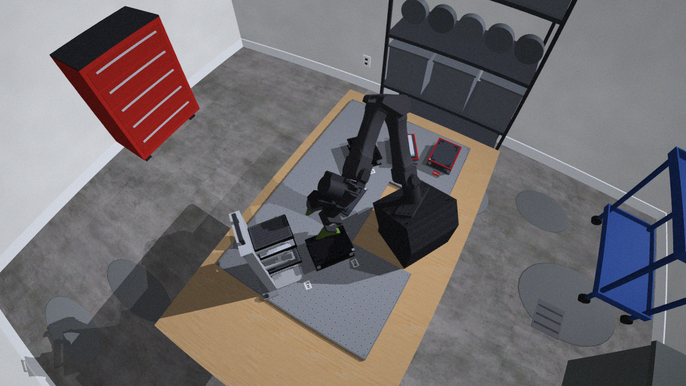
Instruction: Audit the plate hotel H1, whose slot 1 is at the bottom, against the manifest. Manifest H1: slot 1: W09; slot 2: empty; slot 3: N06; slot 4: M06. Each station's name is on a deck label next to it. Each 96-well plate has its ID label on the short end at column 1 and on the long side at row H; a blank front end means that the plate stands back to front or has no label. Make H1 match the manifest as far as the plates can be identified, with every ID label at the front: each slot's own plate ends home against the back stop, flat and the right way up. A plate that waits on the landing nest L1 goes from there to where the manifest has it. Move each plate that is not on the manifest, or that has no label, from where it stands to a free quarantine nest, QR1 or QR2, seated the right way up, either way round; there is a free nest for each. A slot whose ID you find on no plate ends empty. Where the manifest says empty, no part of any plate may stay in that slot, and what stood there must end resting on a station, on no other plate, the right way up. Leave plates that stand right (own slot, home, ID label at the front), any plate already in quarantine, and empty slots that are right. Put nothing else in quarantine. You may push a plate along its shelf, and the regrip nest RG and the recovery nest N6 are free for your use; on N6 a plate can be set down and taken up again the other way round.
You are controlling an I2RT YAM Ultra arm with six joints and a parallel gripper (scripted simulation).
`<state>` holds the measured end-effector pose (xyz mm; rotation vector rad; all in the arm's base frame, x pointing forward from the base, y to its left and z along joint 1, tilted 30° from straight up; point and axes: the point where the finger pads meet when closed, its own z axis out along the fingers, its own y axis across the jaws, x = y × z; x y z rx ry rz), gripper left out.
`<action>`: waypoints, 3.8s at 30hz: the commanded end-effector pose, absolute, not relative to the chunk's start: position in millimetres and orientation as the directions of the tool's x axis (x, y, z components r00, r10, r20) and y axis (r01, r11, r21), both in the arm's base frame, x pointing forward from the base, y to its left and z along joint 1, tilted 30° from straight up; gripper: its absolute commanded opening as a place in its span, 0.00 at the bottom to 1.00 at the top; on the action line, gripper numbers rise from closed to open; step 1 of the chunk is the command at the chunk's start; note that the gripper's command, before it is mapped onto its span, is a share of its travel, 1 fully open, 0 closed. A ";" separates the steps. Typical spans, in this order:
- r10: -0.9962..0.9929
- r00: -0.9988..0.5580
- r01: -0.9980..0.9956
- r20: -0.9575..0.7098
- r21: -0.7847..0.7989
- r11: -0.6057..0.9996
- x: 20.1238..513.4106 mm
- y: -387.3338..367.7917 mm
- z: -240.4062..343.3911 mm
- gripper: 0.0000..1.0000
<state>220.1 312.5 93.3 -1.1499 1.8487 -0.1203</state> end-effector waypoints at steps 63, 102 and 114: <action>-0.743 -0.124 -0.667 -0.657 -0.500 0.553 227.7 329.7 96.3 1.00; -0.761 -0.133 -0.671 -0.634 -0.508 0.541 214.3 296.9 73.6 1.00; -0.761 -0.133 -0.671 -0.635 -0.507 0.541 221.2 291.9 59.4 1.00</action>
